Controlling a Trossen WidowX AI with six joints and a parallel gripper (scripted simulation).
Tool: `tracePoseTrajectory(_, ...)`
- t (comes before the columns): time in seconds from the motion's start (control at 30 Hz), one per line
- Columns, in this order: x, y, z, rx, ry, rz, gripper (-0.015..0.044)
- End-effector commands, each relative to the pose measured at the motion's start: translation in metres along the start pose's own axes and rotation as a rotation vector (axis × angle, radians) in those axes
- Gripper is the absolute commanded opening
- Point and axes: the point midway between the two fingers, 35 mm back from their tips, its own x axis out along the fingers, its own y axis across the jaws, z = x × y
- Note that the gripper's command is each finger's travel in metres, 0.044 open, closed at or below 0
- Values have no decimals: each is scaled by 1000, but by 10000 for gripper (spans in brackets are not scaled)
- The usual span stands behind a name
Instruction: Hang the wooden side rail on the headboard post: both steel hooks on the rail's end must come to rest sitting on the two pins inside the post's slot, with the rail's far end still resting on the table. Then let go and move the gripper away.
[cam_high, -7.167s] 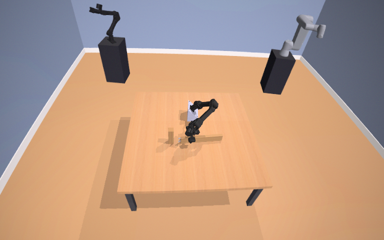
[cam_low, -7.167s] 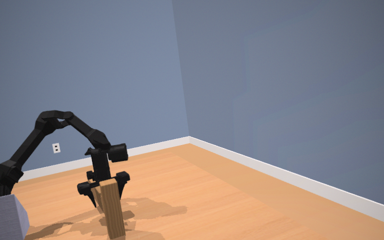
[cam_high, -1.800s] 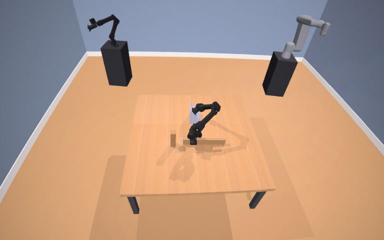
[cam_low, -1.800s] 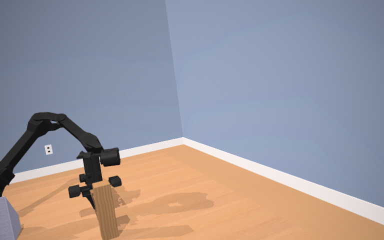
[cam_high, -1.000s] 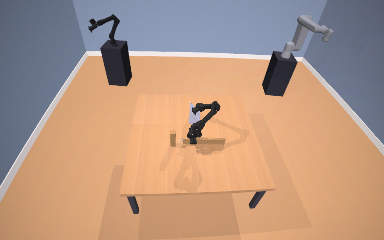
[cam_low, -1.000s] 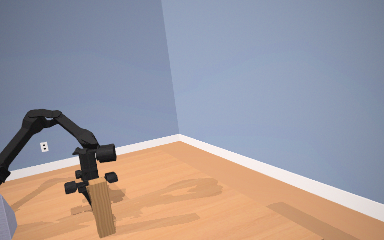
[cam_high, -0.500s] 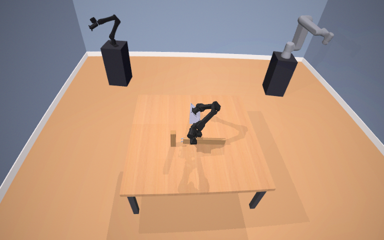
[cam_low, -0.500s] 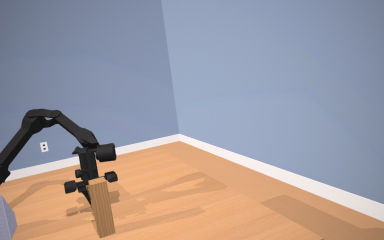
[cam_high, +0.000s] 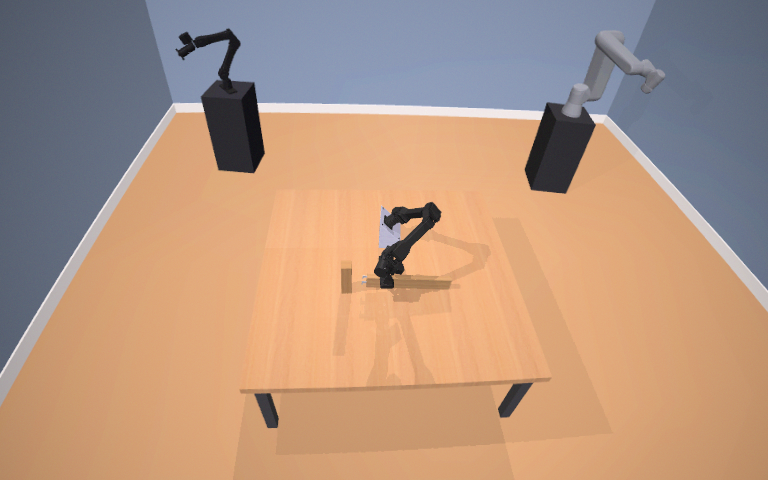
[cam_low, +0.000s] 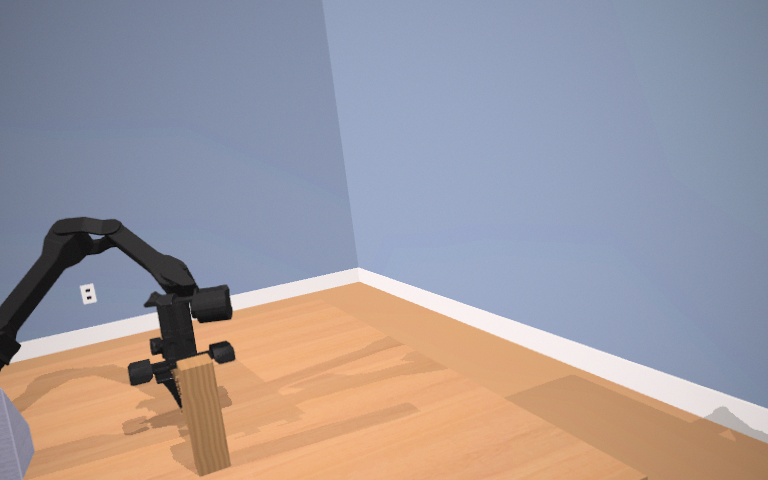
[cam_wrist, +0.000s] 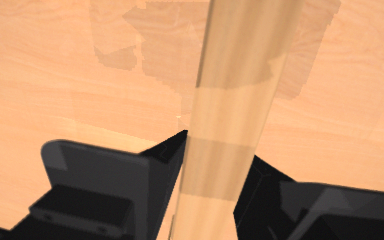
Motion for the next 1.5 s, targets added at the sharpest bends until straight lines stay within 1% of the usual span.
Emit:
tracePoseTrajectory(0.0,-5,-3,-2,0,3,-13,0)
tracePoseTrajectory(1.47,-4,-7,-6,0,3,-13,0)
